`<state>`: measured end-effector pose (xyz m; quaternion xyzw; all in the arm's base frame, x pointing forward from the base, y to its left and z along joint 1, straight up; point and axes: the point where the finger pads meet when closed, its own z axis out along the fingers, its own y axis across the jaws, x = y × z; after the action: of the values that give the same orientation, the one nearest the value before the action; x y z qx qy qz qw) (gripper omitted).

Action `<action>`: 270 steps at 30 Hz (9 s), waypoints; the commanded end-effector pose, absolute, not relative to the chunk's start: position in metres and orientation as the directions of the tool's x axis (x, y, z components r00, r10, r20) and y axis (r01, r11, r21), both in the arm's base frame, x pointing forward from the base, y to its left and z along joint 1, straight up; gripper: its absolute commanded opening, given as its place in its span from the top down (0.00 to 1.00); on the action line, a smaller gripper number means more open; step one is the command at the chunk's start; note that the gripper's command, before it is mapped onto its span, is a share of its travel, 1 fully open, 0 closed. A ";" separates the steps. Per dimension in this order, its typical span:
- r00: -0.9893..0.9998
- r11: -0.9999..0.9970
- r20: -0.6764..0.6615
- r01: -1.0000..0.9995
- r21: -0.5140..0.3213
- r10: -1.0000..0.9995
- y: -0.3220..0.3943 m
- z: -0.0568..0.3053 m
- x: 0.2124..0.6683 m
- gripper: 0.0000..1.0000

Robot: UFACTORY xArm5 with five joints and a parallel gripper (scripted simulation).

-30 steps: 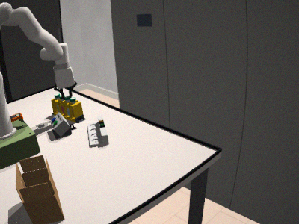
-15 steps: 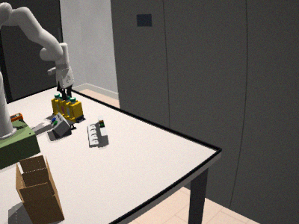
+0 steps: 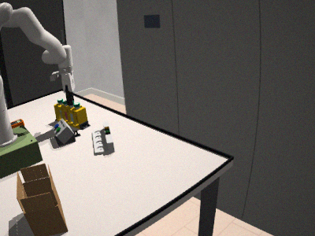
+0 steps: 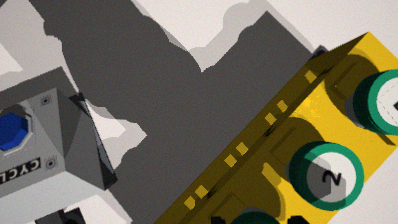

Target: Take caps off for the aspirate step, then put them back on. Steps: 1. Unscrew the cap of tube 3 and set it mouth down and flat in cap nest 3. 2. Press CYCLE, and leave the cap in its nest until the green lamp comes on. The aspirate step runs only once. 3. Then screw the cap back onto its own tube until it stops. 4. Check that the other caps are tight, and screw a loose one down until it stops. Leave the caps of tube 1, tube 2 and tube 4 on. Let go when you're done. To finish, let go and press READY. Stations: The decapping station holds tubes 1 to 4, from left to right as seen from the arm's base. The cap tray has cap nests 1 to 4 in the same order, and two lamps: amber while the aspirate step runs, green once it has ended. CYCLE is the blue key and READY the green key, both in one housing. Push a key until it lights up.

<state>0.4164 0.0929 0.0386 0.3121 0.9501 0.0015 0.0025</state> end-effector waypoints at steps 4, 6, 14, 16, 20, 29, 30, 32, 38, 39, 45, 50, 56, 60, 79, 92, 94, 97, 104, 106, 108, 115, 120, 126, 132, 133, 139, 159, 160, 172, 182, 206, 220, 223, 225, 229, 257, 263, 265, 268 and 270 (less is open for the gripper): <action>-0.816 0.816 -0.009 0.578 0.004 0.578 0.093 0.040 0.418 0.54; -0.816 0.816 -0.009 0.578 0.004 0.578 0.093 0.040 0.418 0.54; -0.765 0.765 -0.008 0.644 0.005 0.644 0.093 0.039 0.418 0.54; -0.648 0.648 -0.008 0.762 0.006 0.762 0.093 0.039 0.418 0.54; -0.491 0.491 -0.006 0.871 0.008 0.871 0.093 0.039 0.418 0.54; -0.085 0.085 -0.002 0.996 0.010 0.996 0.093 0.039 0.418 0.54; -0.032 0.032 -0.002 0.999 0.010 0.999 0.093 0.039 0.418 0.54; 0.074 -0.074 -0.001 0.997 0.010 0.997 0.093 0.039 0.418 0.54; 0.381 -0.381 0.002 0.925 0.010 0.925 0.093 0.039 0.418 0.54; 0.429 -0.429 0.003 0.903 0.009 0.903 0.093 0.039 0.418 0.54; 0.578 -0.578 0.004 0.816 0.009 0.816 0.093 0.039 0.418 0.54; 0.578 -0.578 0.004 0.816 0.009 0.816 0.093 0.039 0.418 0.54; 0.578 -0.578 0.004 0.816 0.009 0.816 0.093 0.039 0.418 1.00; 0.578 -0.578 0.004 0.816 0.009 0.816 0.093 0.039 0.418 1.00; 0.016 -0.016 -0.002 1.000 0.010 1.000 0.093 0.040 0.418 1.00; -0.509 0.509 -0.006 0.861 0.007 0.861 0.093 0.040 0.418 1.00; -0.592 0.592 -0.007 0.806 0.007 0.806 0.093 0.040 0.418 1.00; -0.706 0.706 -0.008 0.708 0.006 0.708 0.093 0.040 0.418 1.00; -0.816 0.816 -0.009 0.578 0.004 0.578 0.093 0.040 0.418 1.00; -0.816 0.816 -0.009 0.578 0.004 0.578 0.093 0.040 0.418 1.00; -0.816 0.816 -0.009 0.578 0.004 0.578 0.093 0.040 0.418 1.00; -0.816 0.816 -0.009 0.578 0.004 0.578 0.093 0.040 0.418 0.54; -0.816 0.816 -0.009 0.578 0.004 0.578 0.093 0.040 0.418 0.54; -0.604 0.604 -0.007 0.797 0.007 0.797 0.093 0.040 0.418 0.54; -0.273 0.273 -0.004 0.962 0.009 0.962 0.093 0.040 0.418 0.54; -0.221 0.221 -0.004 0.975 0.009 0.975 0.093 0.040 0.418 0.54; 0.092 -0.092 -0.001 0.996 0.010 0.996 0.093 0.040 0.418 0.54; 0.092 -0.092 -0.001 0.996 0.010 0.996 0.093 0.040 0.418 1.00; 0.092 -0.092 -0.001 0.996 0.010 0.996 0.093 0.040 0.418 1.00; -0.418 0.418 -0.006 0.908 0.008 0.908 0.093 0.040 0.418 1.00; -0.418 0.418 -0.006 0.908 0.008 0.908 0.093 0.040 0.418 0.54; -0.169 0.169 -0.003 0.986 0.009 0.986 0.093 0.046 0.417 0.54; -0.169 0.169 -0.003 0.986 0.009 0.986 0.093 0.047 0.417 1.00; -0.169 0.169 -0.003 0.986 0.009 0.986 0.093 0.047 0.417 1.00; -0.169 0.169 -0.003 0.986 0.009 0.986 0.093 0.047 0.417 1.00; -0.169 0.169 -0.003 0.986 0.009 0.986 0.093 0.047 0.417 1.00; -0.738 0.738 -0.008 0.675 0.005 0.675 0.026 0.083 0.409 1.00; -0.867 0.867 -0.010 0.499 0.003 0.499 0.003 0.083 0.407 1.00; -0.867 0.867 -0.010 0.499 0.003 0.499 -0.014 0.083 0.405 1.00; -0.867 0.867 -0.010 0.499 0.003 0.499 -0.037 0.083 0.402 1.00; -0.867 0.867 -0.010 0.499 0.002 0.499 -0.053 0.083 0.400 1.00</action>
<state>0.4015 -0.0260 0.0815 0.2667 0.9638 0.0004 0.0021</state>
